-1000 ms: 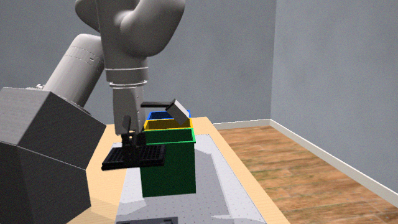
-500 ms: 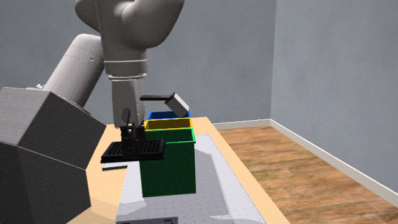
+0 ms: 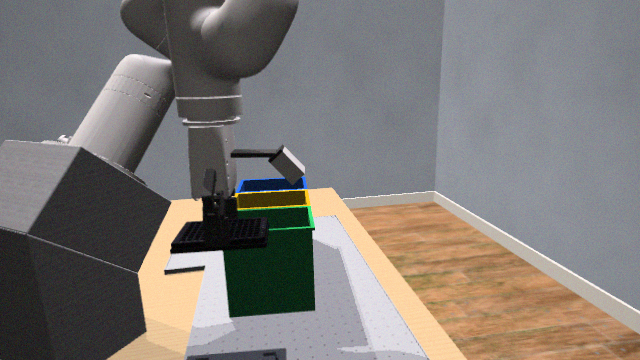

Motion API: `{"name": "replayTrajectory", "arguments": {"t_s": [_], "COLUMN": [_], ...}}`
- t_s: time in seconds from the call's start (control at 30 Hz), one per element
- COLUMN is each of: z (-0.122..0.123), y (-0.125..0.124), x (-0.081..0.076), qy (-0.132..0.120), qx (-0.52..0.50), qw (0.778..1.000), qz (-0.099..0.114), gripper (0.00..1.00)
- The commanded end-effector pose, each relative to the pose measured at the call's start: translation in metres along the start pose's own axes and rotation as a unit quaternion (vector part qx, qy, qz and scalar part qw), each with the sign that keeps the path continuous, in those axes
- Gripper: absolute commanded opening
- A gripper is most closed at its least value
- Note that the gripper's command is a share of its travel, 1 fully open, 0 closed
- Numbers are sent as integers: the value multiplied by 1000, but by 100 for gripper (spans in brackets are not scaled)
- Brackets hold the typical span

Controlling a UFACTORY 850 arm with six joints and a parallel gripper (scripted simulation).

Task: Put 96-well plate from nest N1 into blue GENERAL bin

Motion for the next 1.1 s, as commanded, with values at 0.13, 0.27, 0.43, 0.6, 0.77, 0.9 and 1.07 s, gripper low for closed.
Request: {"name": "replayTrajectory", "arguments": {"t_s": [0.13,0.27,0.43,0.6,0.77,0.9,1.07], "z": [1,1,2,3,3,4,4], "y": [-26,-39,-49,-66,-83,-93,-106], "x": [0,0,0,1,1,1,2], "qy": [1,1,1,1,1,1,1], "qx": [0,0,0,0,0,0,0], "qw": [1000,1000,1000,1000,1000,1000,1000], "qz": [1,1,1,1,1,1,1], "gripper": [0,0,0,0,0,0,0]}}
Point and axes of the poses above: the point where the finger pads meet when closed, its own x axis out along the fingers, its own y axis across the jaws, z = x × y, the point moved 1 cm from there along -x, back along the fingers, and after that the axes turned 9 degrees about x, right-handed, at the moved point
